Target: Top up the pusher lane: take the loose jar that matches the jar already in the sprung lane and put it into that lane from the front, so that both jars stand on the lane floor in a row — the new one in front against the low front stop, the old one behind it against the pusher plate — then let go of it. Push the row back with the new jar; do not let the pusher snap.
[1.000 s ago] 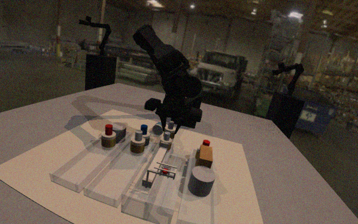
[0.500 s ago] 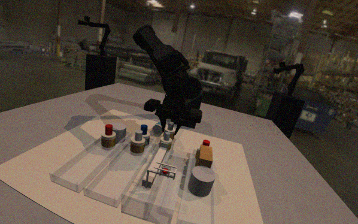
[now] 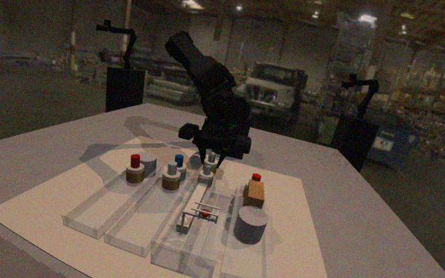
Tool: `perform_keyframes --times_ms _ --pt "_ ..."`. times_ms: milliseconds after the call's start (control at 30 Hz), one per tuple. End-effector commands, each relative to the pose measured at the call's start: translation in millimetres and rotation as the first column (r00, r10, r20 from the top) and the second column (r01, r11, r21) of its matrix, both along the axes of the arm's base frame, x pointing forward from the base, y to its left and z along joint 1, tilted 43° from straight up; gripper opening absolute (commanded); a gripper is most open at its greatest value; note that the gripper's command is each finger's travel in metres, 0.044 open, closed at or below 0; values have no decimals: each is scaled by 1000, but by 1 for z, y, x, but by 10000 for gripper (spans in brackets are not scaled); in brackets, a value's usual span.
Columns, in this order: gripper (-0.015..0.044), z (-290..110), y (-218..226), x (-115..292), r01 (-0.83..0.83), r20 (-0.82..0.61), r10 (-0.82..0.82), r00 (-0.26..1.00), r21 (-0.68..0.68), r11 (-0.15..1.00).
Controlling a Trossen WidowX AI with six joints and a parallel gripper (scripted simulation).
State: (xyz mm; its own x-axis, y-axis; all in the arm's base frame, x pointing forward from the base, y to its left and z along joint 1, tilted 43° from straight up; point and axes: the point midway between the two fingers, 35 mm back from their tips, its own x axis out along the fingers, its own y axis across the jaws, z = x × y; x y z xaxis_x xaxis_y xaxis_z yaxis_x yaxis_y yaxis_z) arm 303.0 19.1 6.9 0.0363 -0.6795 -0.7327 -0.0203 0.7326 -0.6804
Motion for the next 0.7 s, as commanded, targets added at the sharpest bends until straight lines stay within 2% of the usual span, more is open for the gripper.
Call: perform_keyframes --times_ms 0,667 --pt "0 2 2 9 -5 26 5 1000 3 1000" --pt "0 3 2 19 -5 27 5 1000 3 1000"
